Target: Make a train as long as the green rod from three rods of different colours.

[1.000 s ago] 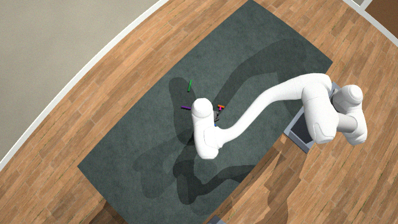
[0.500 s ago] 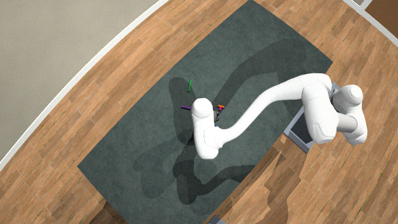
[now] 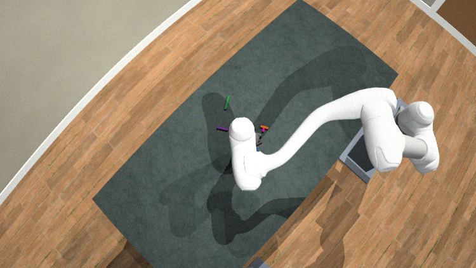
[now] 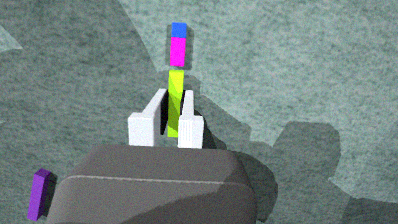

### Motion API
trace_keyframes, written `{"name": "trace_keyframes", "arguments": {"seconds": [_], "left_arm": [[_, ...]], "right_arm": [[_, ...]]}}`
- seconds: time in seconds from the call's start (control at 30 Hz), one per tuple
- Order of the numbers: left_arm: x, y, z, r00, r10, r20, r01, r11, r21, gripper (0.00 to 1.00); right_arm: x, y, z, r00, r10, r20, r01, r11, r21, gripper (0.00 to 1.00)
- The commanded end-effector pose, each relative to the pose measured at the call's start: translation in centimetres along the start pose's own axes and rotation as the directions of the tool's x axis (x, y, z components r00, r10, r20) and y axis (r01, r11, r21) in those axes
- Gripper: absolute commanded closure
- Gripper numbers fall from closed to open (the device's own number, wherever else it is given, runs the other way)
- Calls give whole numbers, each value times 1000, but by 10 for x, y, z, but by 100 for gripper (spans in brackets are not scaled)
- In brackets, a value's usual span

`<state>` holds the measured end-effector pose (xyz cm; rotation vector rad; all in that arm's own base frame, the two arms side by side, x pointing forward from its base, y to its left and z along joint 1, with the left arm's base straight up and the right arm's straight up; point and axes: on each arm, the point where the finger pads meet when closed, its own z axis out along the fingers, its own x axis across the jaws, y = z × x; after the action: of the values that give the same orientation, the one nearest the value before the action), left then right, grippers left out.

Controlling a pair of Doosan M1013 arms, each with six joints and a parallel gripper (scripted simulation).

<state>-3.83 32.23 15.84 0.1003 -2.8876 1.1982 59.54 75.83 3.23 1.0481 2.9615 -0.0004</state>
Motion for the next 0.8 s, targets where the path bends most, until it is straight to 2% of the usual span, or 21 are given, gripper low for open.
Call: {"name": "trace_keyframes", "arguments": {"seconds": [0.0, 0.77], "left_arm": [[0, 0, 0, 1000, 0, 0, 0, 1000, -1, 0], [0, 0, 0, 1000, 0, 0, 0, 1000, -1, 0]], "right_arm": [[0, 0, 0, 1000, 0, 0, 0, 1000, -2, 76], [0, 0, 9, 1000, 0, 0, 0, 1000, -2, 76]]}}
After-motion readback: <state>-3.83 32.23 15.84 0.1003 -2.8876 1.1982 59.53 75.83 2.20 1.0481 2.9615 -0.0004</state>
